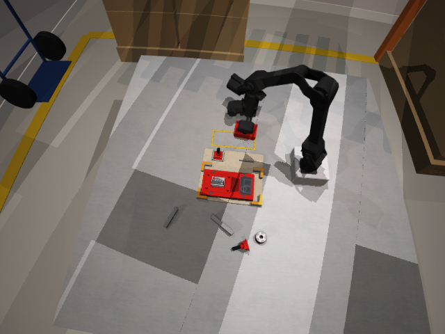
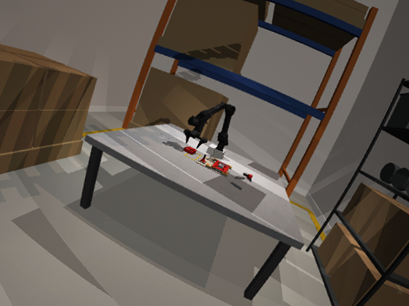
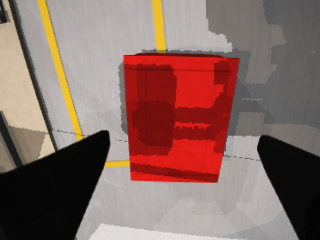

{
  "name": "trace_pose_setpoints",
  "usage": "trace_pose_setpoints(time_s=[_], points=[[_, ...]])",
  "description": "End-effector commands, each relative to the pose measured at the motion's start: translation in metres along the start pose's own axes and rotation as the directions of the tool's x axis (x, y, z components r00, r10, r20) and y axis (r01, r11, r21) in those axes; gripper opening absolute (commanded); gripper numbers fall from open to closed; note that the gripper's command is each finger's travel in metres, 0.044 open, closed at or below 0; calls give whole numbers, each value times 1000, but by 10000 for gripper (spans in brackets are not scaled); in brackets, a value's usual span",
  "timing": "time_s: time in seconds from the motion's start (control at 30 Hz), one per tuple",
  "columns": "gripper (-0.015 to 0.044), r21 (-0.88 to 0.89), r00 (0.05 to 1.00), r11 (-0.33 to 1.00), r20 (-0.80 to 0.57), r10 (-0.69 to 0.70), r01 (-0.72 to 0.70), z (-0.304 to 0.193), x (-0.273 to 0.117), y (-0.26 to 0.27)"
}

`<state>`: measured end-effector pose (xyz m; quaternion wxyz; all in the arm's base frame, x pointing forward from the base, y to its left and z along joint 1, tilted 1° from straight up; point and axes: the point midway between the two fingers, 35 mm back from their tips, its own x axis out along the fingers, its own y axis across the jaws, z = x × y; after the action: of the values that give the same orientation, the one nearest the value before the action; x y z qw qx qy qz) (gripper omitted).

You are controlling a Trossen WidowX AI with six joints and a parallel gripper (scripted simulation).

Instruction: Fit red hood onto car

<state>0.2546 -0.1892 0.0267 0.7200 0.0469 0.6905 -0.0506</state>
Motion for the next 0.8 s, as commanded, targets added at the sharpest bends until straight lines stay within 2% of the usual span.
trace_pose_setpoints(time_s=[0.0, 0.77], points=[[440, -2, 1000, 1000, -12, 10, -10, -3, 8, 2], [440, -2, 1000, 1000, -12, 11, -11, -3, 19, 2]])
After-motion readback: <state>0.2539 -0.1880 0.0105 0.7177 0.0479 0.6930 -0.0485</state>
